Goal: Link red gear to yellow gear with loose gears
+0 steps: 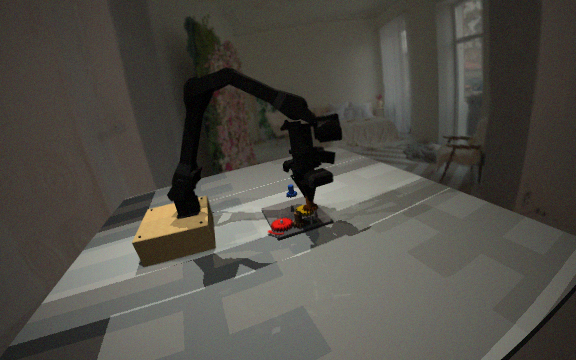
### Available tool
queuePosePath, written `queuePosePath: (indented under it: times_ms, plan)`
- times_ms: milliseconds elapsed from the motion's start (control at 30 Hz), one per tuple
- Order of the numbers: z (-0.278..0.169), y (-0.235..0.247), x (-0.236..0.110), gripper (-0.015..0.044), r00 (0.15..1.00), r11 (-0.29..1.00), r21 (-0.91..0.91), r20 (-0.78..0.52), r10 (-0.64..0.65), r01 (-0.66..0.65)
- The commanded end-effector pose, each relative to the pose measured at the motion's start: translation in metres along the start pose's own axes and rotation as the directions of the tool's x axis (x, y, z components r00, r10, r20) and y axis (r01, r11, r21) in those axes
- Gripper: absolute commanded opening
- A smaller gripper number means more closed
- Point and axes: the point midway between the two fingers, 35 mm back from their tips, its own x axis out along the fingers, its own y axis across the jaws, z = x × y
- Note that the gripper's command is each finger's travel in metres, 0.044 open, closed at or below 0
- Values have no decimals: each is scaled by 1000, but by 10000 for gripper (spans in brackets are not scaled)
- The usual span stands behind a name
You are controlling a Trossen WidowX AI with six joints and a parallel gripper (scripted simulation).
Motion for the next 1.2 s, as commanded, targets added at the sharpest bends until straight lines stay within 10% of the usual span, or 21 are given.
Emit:
queuePosePath:
  times_ms: [0, 1167]
  plan:
    - [0, 1, 6, 0, 1000, 998, -56, -1, 3, -4]
    - [0, 0, 40, 0, 1000, 956, 292, -1, 3, -3]
